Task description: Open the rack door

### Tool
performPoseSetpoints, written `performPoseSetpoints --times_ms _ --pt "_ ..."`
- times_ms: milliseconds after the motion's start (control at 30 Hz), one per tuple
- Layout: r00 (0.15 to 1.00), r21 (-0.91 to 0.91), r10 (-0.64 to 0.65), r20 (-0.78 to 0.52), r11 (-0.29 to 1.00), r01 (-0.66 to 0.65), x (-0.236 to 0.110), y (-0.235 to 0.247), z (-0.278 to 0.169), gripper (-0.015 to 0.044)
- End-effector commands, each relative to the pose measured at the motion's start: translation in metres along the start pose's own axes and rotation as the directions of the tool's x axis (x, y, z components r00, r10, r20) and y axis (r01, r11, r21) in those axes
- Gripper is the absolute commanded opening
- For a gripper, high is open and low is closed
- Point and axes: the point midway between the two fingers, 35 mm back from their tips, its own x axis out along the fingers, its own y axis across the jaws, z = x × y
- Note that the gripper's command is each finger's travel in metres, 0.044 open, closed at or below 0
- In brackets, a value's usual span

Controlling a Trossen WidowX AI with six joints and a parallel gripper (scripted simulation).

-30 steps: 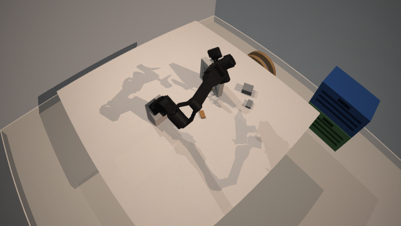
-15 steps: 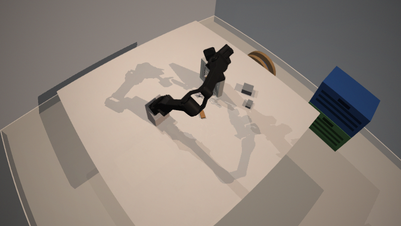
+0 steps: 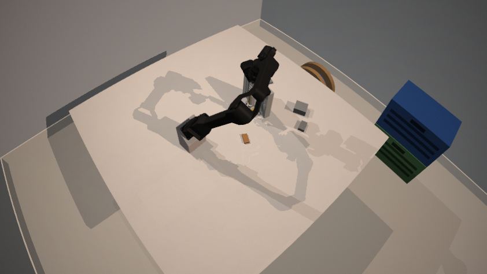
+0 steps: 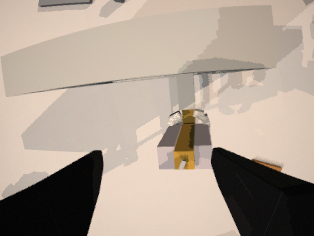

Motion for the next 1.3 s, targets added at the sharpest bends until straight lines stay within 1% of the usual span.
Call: performPoseSetpoints --times_ms 0,300,500,1267 --pt "0.996 -0.035 -0.085 -0.038 0.996 0.084 0.0 0.0 -0.003 0.0295" --pt "0.957 -0.13 -0.272 -0.097 0.957 0.259 -0.001 -0.003 -0.008 0.0295" --pt "0.956 -0.132 -0.276 -0.098 0.956 0.262 0.001 -0.004 -0.008 0.0295" --pt "0.957 -0.131 -0.275 -0.097 0.956 0.261 0.038 -0.013 -0.01 0.0295"
